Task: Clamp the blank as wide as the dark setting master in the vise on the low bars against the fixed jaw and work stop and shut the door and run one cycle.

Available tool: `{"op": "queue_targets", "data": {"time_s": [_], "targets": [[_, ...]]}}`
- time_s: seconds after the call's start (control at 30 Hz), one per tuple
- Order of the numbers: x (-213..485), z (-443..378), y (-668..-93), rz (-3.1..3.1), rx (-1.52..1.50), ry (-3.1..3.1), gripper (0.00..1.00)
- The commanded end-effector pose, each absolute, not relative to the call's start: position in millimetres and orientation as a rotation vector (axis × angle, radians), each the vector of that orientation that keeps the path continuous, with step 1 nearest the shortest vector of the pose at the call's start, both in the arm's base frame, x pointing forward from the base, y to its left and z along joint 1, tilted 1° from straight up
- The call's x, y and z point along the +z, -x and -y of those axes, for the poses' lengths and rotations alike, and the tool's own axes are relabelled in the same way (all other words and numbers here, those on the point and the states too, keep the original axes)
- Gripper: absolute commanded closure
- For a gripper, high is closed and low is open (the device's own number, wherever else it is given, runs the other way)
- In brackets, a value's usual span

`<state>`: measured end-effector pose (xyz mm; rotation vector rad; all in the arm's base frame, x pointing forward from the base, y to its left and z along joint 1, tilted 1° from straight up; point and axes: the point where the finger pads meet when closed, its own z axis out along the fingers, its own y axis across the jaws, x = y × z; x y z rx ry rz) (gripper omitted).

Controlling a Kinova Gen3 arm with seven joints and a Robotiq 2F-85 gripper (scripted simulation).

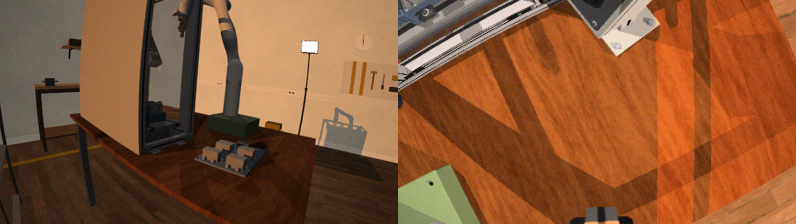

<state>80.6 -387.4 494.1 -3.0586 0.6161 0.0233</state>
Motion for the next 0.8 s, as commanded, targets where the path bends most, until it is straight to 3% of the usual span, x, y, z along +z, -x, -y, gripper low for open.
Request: {"op": "queue_targets", "data": {"time_s": [0.0,0.27,0.43,0.77], "targets": [[496,364,-85,-0.623,0.018,3.071,0.90],[496,364,-85,-0.623,0.018,3.071,0.90],[496,305,-94,-0.623,0.018,3.071,0.90],[496,305,-94,-0.623,0.018,3.071,0.90]]}}
